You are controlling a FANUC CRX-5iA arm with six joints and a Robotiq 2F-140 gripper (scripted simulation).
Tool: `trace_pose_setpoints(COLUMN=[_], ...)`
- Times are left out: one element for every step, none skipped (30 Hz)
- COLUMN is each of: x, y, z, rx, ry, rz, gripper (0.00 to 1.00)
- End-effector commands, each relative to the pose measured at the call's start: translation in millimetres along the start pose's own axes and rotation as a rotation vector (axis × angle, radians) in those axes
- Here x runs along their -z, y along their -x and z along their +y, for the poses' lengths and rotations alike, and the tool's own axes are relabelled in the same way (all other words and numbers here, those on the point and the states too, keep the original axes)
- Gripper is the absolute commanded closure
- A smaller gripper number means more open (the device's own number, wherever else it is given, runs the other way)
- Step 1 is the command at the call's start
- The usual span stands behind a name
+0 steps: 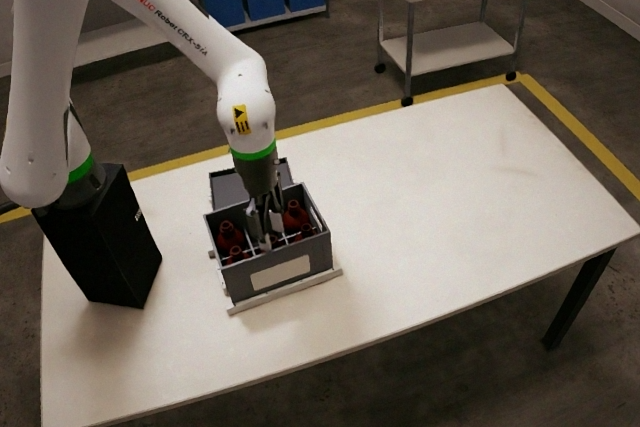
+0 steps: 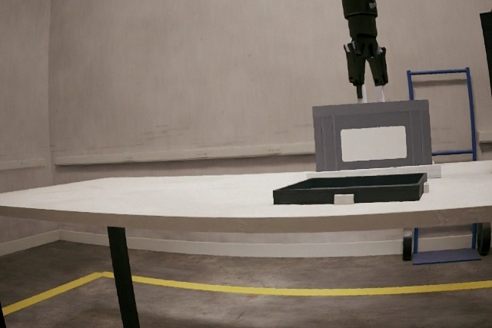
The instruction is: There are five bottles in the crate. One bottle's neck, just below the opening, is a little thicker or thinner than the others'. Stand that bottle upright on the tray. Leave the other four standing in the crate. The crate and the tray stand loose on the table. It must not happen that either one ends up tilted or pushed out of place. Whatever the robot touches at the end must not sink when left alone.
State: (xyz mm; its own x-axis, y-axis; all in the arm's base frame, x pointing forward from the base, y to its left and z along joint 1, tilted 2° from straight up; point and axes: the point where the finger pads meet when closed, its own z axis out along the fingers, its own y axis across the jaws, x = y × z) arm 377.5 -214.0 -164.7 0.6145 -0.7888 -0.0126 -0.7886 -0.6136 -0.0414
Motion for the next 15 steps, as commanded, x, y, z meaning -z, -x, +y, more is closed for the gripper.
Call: trace_pose_setpoints(x=[-2.7, -3.9, -5.1, -6.2, -7.3, -8.4, -9.4, -10.4, -11.3, -12.2, -12.9, -13.7, -14.4, -14.4, -14.4], y=[-0.6, -0.6, -0.6, -0.6, -0.6, -0.6, -0.6, -0.6, -0.6, -0.6, -0.6, -0.6, -0.6, -0.6, -0.6], z=[-0.3, -0.3, -0.3, -0.3, -0.3, -0.3, -0.3, -0.3, -0.3, -0.3, -0.3, -0.3, -0.3, -0.3, -0.3], rx=[0.0, 0.0, 0.0, 0.0, 0.0, 0.0, 0.0, 0.0, 0.0, 0.0, 0.0, 0.0, 0.0, 0.0, 0.0], ry=[0.0, 0.0, 0.0, 0.0, 0.0, 0.0, 0.0, 0.0, 0.0, 0.0, 0.0, 0.0, 0.0, 0.0, 0.0], rz=[0.001, 0.001, 0.001, 0.001, 0.001, 0.001, 0.001, 0.001, 0.001, 0.001, 0.001, 0.001, 0.001, 0.001, 0.001], gripper=[0.56, 0.56, 0.56, 0.56, 0.56, 0.56, 0.56, 0.56, 0.56, 0.56, 0.56, 0.56, 0.56, 0.56, 0.56])
